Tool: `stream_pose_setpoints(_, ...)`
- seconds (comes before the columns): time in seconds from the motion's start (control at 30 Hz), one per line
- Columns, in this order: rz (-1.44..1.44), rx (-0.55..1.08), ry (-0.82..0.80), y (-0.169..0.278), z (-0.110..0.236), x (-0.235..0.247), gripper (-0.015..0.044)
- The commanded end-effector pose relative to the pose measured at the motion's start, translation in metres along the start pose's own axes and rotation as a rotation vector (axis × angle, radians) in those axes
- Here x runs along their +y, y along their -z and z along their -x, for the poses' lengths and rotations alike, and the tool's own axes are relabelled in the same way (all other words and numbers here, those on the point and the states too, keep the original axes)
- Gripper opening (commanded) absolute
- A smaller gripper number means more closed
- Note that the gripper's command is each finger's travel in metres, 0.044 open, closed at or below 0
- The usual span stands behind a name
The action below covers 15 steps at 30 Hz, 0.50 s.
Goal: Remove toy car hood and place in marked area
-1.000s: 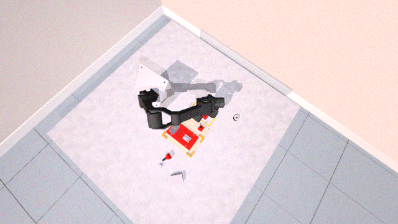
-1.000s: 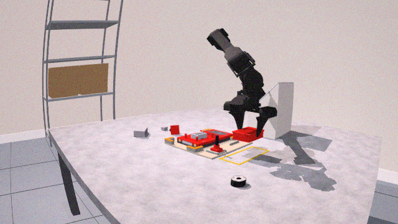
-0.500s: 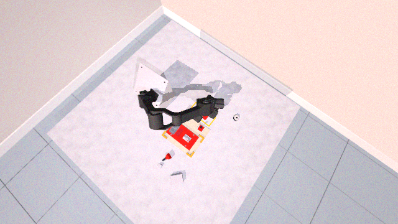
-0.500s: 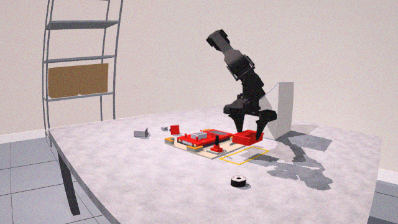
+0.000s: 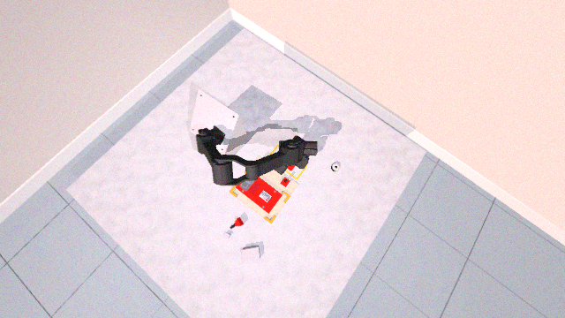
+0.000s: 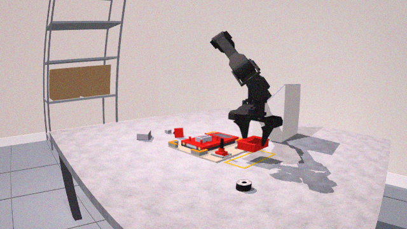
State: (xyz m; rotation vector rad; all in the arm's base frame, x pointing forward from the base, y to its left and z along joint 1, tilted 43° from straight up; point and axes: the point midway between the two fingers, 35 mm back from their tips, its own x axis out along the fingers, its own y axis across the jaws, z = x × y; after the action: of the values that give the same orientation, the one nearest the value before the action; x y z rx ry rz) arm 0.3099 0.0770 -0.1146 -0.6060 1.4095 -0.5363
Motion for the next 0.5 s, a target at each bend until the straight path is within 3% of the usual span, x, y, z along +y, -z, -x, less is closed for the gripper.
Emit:
stream_pose_setpoints(0.0, 0.006, -0.004, 0.004, 0.0000, -0.0024, -0.0002, 0.0000)
stream_pose_setpoints(0.47, 0.006, -0.004, 0.005, 0.0008, -0.0124, -0.0008, 0.0000)
